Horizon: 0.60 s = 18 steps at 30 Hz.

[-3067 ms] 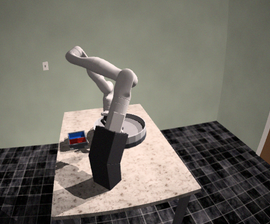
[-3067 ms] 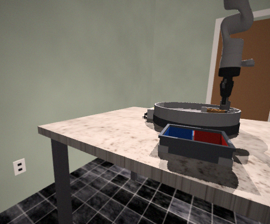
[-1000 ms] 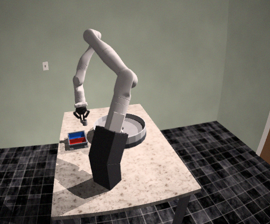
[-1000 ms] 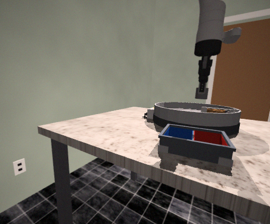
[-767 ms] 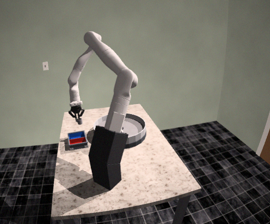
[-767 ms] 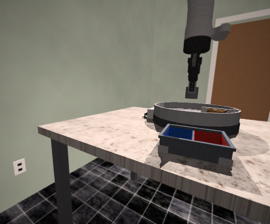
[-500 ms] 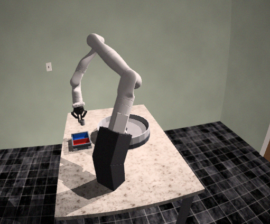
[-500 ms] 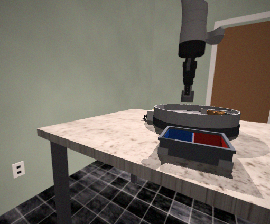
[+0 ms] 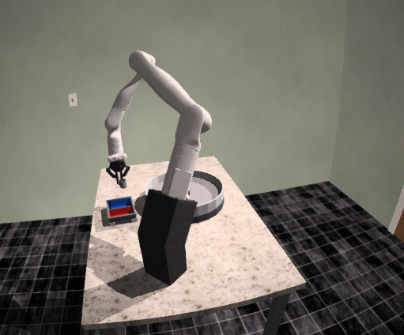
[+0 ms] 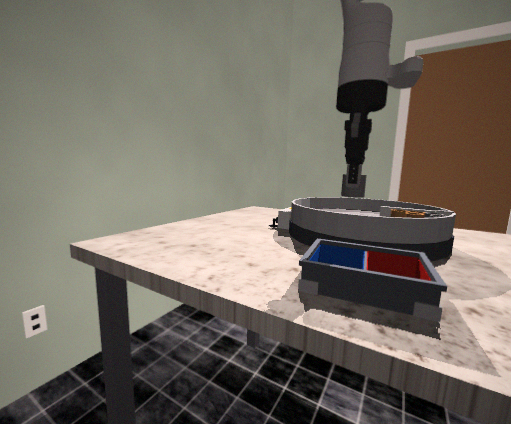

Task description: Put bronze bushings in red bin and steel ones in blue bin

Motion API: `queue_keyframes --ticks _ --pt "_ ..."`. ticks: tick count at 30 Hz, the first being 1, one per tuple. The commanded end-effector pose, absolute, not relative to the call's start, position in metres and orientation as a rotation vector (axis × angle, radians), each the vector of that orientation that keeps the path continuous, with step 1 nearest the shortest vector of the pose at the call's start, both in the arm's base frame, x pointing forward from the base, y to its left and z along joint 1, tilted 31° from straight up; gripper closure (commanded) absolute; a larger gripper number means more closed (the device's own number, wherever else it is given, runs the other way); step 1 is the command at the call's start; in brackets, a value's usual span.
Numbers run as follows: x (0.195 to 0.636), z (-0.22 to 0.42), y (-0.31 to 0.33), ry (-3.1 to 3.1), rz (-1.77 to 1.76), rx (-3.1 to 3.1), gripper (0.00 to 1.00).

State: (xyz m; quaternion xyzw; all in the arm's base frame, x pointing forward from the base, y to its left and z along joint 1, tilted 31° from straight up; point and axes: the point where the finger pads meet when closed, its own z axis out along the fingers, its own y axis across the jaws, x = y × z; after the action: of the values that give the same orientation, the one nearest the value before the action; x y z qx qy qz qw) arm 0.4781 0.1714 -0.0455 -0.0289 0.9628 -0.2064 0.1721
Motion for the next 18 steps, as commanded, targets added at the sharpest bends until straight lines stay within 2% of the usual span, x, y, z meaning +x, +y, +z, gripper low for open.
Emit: queue_keyframes --ticks 1,18 --pt "0.48 -0.054 0.167 2.734 -0.59 -0.082 1.0" --pt "0.495 -0.09 0.151 2.734 -0.59 -0.082 1.0"
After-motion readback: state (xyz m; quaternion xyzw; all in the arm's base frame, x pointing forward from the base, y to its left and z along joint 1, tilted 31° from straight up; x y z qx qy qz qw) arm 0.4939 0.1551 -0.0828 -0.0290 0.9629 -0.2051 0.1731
